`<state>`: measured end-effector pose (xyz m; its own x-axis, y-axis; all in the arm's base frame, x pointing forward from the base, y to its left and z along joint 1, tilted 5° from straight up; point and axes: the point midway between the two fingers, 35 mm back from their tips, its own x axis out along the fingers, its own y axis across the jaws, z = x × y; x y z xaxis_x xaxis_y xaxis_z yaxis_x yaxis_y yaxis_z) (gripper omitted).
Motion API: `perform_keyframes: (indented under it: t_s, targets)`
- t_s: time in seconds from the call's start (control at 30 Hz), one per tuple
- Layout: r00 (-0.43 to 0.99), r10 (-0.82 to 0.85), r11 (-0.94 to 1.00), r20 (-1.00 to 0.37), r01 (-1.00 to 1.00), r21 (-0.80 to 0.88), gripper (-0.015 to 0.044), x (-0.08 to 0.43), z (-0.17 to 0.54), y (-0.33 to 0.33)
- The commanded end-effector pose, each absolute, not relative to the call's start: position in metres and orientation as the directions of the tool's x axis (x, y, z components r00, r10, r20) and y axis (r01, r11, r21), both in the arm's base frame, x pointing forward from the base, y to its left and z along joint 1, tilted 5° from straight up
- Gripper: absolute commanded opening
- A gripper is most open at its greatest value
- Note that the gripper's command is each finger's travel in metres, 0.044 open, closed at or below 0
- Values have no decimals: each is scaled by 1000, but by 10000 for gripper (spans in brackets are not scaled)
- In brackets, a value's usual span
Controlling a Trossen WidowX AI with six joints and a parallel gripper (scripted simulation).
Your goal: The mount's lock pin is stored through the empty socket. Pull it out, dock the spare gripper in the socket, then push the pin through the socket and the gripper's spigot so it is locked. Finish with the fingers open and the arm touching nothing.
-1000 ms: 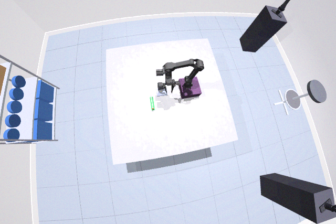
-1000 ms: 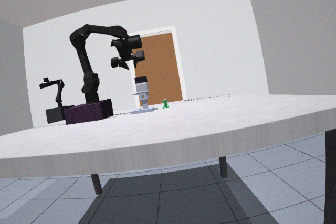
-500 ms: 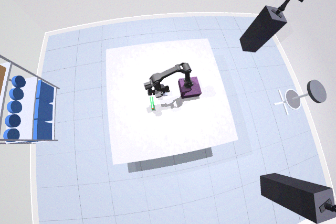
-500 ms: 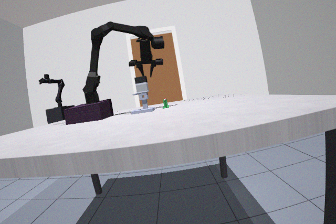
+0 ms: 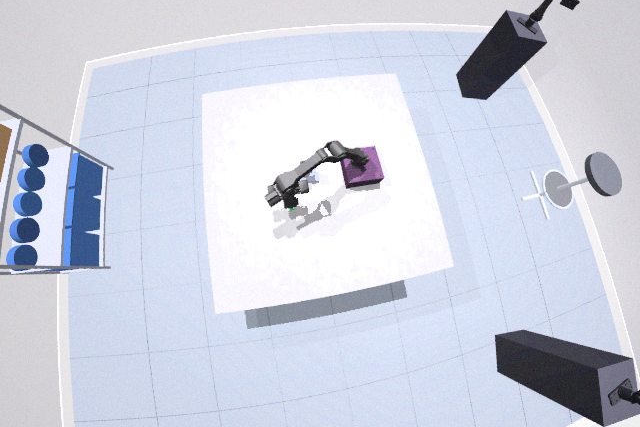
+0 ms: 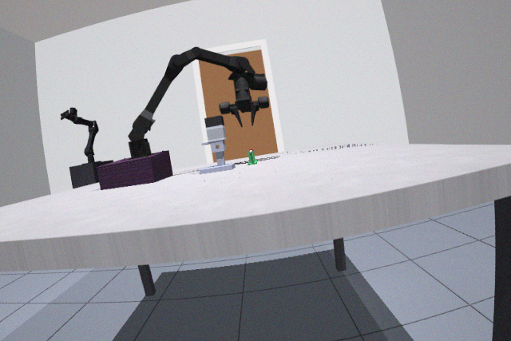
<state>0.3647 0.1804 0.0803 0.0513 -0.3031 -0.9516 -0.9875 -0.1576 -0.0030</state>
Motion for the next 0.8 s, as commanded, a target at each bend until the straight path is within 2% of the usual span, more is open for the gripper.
perform_keyframes:
  t_s: [0.0, 0.37, 0.77]
  targets:
    - [62, -315, -152, -947, -988, -14, 180, 368, 79, 179]
    - [62, -315, -152, -947, -988, -14, 180, 368, 12, 174]
    - [62, -315, -152, -947, -988, -14, 180, 368, -4, 172]
